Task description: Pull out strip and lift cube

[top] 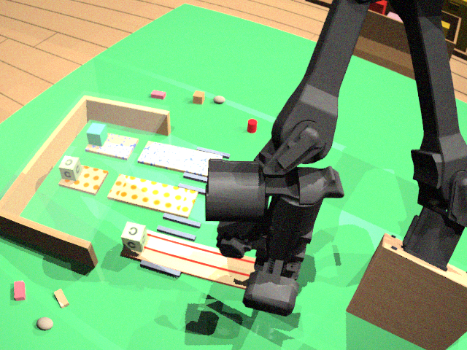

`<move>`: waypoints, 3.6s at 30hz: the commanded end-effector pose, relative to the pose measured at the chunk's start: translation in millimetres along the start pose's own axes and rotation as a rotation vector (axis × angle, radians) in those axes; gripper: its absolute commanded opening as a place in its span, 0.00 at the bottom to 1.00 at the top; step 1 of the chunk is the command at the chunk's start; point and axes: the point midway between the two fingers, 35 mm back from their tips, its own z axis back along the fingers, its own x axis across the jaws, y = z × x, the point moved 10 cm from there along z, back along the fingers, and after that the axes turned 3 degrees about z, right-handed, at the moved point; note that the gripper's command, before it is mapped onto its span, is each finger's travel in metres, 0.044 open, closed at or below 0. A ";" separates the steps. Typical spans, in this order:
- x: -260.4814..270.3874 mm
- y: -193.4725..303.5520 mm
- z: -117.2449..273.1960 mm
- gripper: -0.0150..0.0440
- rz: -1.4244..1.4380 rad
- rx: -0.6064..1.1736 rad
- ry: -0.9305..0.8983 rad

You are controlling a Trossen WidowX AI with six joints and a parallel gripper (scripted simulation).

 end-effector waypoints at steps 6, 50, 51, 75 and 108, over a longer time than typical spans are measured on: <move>0.0 6.7 -3.1 0.25 0.007 0.026 -0.005; -10.6 -134.5 51.9 1.00 0.052 0.018 -0.007; -10.9 -138.4 52.3 1.00 0.051 0.018 -0.007; -18.1 -220.1 56.6 0.82 0.048 0.013 -0.007; -17.6 -219.8 5.0 0.68 0.047 0.014 -0.004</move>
